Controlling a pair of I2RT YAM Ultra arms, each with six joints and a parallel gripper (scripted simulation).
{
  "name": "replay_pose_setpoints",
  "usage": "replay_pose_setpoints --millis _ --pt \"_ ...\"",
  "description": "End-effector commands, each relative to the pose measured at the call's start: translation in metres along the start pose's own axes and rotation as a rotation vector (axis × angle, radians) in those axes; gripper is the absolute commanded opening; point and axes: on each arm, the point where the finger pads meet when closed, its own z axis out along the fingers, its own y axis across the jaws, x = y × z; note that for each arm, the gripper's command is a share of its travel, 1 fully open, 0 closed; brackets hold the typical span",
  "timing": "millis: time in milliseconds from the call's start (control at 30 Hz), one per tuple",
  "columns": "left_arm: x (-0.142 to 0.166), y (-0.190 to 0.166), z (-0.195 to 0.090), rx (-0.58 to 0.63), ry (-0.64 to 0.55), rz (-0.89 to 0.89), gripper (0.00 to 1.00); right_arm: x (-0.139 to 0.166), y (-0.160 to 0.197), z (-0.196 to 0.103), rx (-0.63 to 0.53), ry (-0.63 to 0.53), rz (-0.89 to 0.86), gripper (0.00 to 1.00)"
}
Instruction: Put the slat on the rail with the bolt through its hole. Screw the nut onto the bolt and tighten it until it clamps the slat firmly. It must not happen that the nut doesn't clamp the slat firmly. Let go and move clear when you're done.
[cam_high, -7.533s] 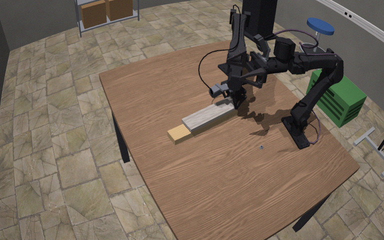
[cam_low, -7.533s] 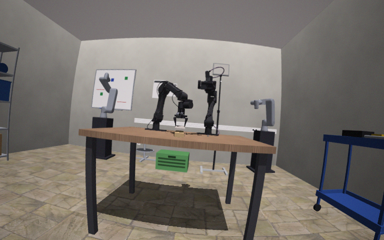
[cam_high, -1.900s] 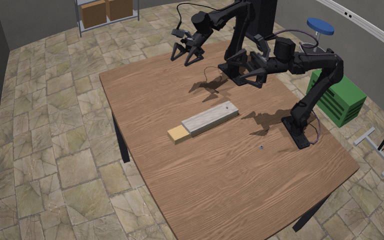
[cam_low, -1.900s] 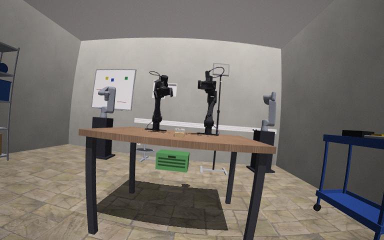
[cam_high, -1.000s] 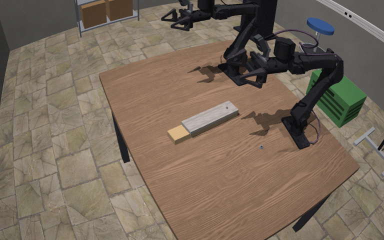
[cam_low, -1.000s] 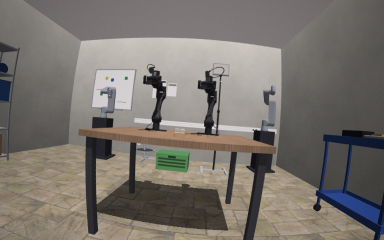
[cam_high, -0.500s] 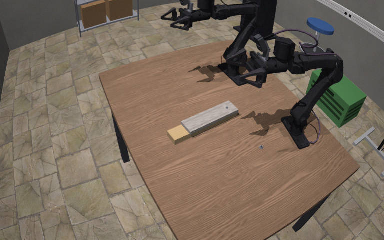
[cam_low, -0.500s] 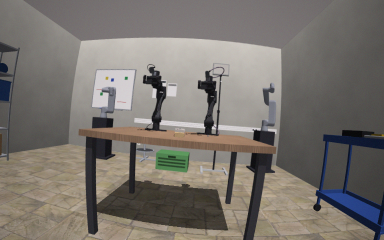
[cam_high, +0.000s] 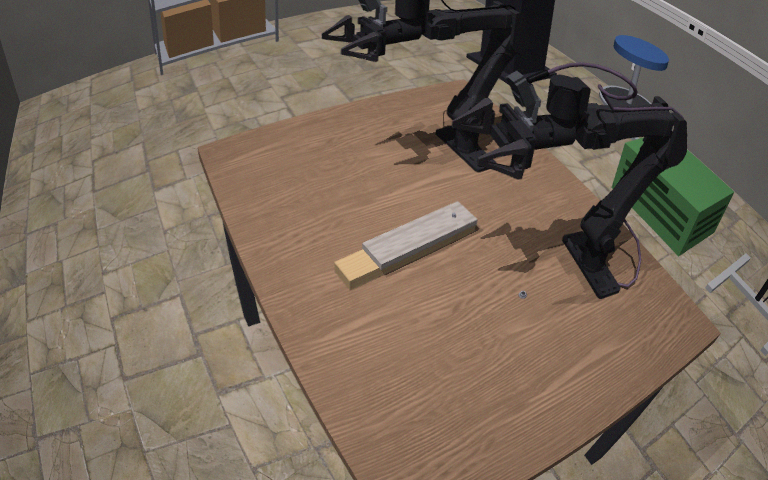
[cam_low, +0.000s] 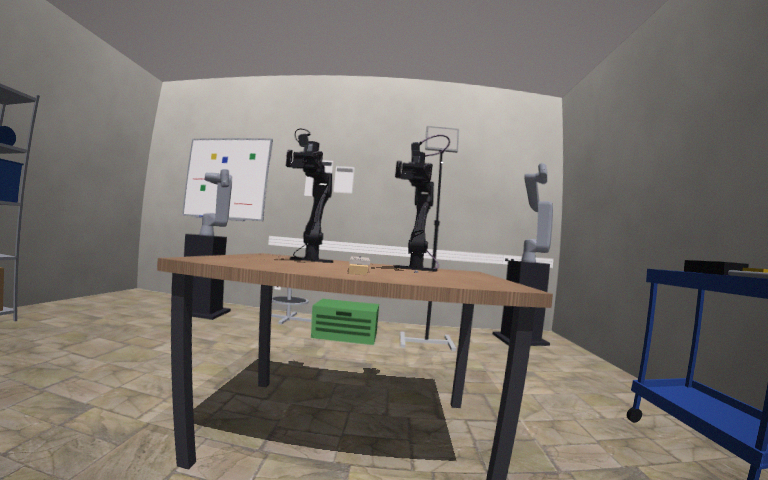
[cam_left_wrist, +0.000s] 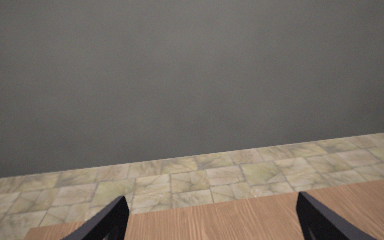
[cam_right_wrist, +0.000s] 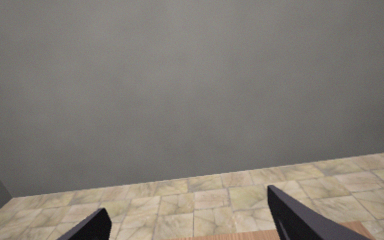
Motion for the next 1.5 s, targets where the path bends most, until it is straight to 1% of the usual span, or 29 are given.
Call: replay_pose_setpoints --millis 0,133,400,467,967,1033,1467 --pt "0.018 0.004 0.006 -0.004 0.067 -0.065 1.00 -0.005 -0.001 -0.004 -0.001 -0.016 -0.001 1.00" --pt "0.043 0.007 0.008 -0.020 0.142 -0.136 1.00 -0.005 -0.001 -0.004 -0.001 -0.016 -0.001 1.00" --pt "0.082 0.012 0.010 -0.064 0.270 -0.280 1.00 -0.005 -0.001 -0.004 -0.001 -0.016 -0.001 1.00" --pt "0.082 0.012 0.010 -0.064 0.270 -0.280 1.00 -0.005 -0.001 -0.004 -0.001 -0.016 -0.001 1.00" --pt "0.155 0.023 0.000 -0.201 0.502 -0.554 1.00 -0.005 -0.001 -0.004 -0.001 -0.016 -0.001 1.00" --pt "0.155 0.023 0.000 -0.201 0.502 -0.554 1.00 -0.005 -0.001 -0.004 -0.001 -0.016 -0.001 1.00" --pt "0.214 0.031 -0.023 -0.382 0.689 -0.790 1.00 -0.005 -0.001 -0.004 -0.001 -0.016 -0.001 1.00"
